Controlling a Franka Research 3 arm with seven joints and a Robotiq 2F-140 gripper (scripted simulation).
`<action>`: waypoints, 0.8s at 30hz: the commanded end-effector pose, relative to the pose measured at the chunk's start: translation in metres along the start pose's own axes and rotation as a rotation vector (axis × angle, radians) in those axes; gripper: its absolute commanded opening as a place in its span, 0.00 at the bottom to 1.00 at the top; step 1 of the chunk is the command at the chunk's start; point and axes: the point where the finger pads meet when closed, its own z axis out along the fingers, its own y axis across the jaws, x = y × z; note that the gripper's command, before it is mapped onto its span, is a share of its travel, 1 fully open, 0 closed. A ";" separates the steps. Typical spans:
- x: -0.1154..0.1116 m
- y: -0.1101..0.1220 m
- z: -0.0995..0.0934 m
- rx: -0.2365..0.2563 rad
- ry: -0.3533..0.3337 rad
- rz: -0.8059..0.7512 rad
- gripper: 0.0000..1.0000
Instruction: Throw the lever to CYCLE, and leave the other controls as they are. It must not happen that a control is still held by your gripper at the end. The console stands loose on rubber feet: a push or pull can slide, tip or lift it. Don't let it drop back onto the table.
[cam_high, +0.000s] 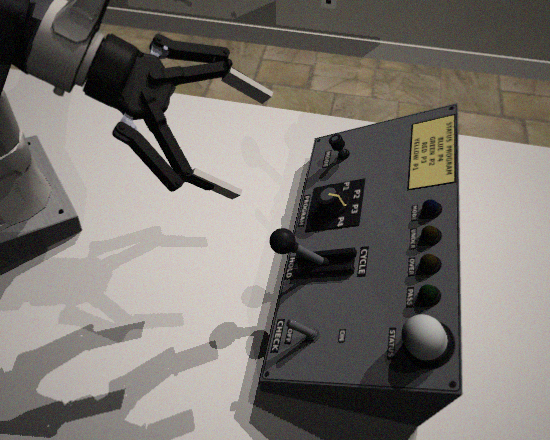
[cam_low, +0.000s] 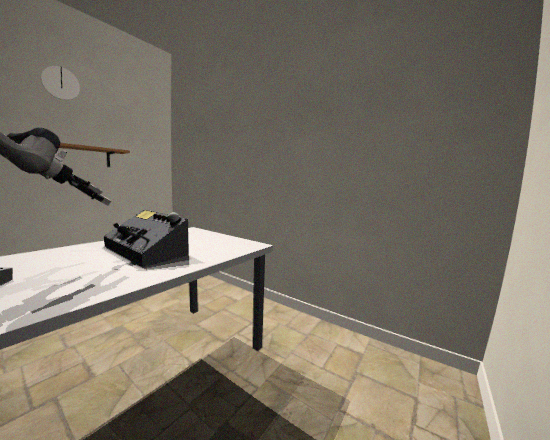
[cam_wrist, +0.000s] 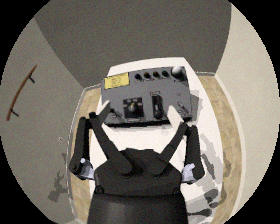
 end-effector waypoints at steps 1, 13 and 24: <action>-0.006 0.044 0.002 -0.004 -0.018 -0.119 1.00; -0.047 0.135 0.009 -0.038 -0.070 -0.126 1.00; -0.051 0.140 0.010 -0.041 -0.075 -0.127 1.00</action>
